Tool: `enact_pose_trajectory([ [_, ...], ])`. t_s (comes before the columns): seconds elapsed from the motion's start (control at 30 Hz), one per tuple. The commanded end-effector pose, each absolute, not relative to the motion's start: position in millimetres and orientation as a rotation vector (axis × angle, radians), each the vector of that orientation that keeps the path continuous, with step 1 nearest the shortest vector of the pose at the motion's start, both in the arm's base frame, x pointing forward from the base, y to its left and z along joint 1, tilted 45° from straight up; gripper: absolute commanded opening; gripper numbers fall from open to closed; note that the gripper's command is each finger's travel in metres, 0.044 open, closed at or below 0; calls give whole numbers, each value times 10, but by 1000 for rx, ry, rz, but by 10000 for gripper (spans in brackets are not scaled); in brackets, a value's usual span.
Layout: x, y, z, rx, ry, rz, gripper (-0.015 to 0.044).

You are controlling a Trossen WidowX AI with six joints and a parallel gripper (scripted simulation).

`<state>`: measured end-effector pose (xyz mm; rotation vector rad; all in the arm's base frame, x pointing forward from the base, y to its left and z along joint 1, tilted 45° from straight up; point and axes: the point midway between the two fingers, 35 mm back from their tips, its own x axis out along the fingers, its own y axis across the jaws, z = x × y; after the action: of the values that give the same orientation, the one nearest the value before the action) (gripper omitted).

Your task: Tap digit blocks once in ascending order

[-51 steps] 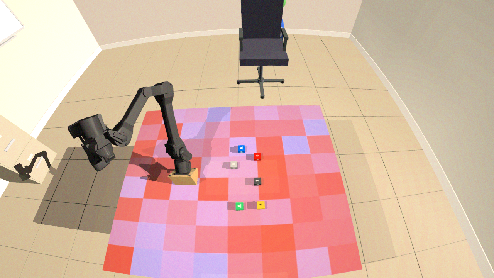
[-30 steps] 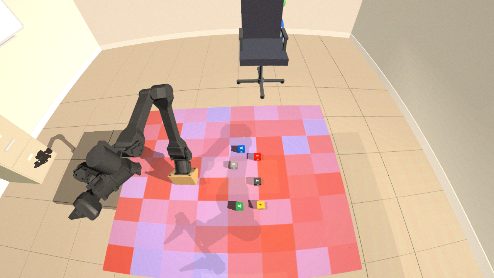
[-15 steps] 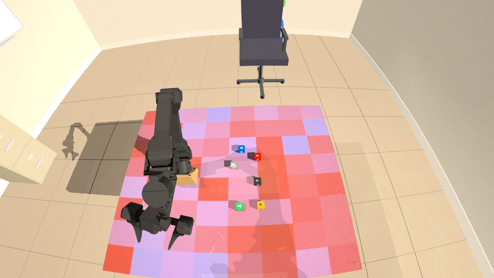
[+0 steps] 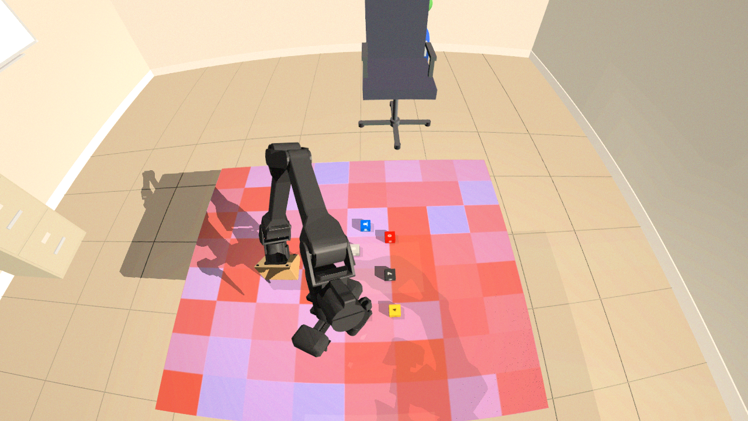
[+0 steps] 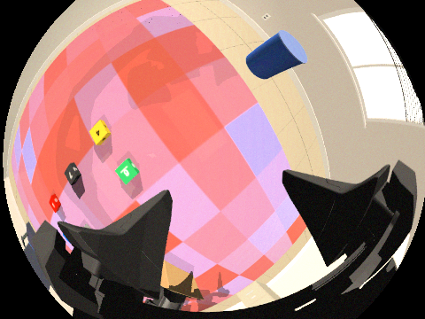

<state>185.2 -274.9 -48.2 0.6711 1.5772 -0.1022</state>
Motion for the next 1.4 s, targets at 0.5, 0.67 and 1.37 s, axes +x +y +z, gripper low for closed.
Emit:
enact_pose_trajectory([
  [0.5,2502,-1829,-249,626,1453,559,400],
  [0.67,2502,-1829,-249,626,1453,559,400],
  [1.37,2550,-940,717,629,1456,554,400],
])
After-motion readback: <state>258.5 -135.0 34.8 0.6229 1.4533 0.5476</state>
